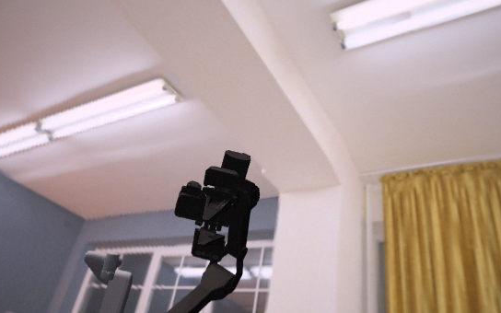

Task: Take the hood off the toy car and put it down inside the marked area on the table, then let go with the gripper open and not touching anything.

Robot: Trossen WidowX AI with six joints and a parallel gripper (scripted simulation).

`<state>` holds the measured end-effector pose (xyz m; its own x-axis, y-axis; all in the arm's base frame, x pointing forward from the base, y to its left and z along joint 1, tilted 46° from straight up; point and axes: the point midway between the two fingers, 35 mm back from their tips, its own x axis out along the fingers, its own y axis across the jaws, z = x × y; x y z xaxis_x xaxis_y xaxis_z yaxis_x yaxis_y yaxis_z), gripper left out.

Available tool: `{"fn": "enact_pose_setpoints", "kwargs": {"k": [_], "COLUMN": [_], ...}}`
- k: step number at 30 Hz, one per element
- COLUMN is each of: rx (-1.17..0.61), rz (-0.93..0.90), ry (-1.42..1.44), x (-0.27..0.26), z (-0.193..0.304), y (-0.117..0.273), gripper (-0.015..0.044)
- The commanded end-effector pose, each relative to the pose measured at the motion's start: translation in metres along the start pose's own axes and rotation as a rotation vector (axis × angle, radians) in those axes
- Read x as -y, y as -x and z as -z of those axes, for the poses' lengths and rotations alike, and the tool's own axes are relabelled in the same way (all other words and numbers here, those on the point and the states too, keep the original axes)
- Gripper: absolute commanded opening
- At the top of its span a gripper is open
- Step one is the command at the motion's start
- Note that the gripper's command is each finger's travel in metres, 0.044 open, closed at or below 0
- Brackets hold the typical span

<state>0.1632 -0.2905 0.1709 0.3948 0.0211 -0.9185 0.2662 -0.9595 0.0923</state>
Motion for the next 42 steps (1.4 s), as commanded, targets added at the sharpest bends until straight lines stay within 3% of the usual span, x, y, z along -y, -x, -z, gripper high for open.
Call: {"fn": "enact_pose_setpoints", "kwargs": {"k": [1, 9, 17, 28, 42], "rx": [-0.004, -0.203, -0.468, -0.927, -0.963], "rz": [0.004, 0.138, 0.196, 0.151, 0.142], "ry": [0.018, 0.825, 1.533, 2.31, 2.357], "x": [0.0, 0.041, 0.112, 0.227, 0.229], "z": [0.002, 0.093, 0.165, 0.218, 0.219], "y": [-0.001, -0.057, -0.095, -0.123, -0.131], "gripper": [0.0246, 0.044, 0.044, 0.044, 0.044]}}
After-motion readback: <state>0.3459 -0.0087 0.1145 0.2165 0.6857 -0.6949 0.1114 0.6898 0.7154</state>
